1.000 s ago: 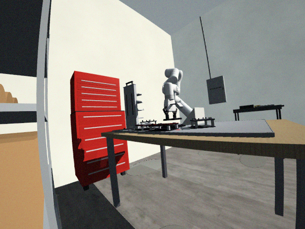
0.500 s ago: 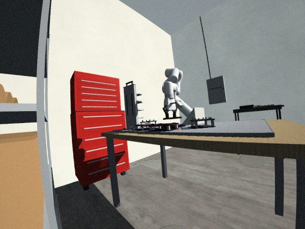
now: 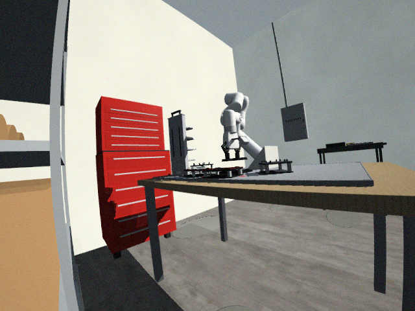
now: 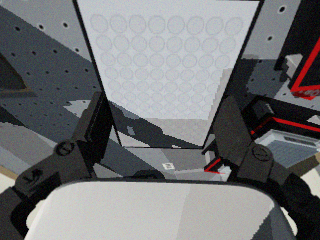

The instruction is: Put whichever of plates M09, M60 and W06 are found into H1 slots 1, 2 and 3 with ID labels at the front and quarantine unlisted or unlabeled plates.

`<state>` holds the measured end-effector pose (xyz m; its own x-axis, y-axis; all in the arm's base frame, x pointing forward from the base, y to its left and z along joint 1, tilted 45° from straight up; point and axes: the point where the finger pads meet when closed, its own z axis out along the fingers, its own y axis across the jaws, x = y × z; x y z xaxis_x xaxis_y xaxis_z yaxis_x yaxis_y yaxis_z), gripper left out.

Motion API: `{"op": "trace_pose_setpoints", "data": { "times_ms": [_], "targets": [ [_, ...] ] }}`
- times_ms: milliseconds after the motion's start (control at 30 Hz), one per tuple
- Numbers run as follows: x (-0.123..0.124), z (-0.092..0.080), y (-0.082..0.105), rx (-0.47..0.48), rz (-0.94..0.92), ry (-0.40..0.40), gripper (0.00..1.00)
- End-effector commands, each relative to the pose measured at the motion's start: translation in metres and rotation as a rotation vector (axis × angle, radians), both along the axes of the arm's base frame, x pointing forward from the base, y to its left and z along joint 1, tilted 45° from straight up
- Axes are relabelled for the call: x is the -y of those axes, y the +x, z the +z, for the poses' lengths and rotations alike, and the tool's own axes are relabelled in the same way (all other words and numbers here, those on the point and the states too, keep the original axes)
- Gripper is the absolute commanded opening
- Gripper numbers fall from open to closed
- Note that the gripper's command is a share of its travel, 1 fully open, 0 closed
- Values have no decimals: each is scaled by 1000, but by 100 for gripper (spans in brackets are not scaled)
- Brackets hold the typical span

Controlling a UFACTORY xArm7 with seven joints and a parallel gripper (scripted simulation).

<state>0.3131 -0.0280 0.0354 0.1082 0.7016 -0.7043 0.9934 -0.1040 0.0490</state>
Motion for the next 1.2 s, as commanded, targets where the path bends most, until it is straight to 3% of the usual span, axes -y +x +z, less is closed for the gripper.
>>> {"op": "trace_pose_setpoints", "data": {
  "times_ms": [0, 1167],
  "targets": [
    [-1, 0, 1, 2, 3, 2, 0],
    [-72, 71, 5, 2, 3, 1, 0]
  ]
}}
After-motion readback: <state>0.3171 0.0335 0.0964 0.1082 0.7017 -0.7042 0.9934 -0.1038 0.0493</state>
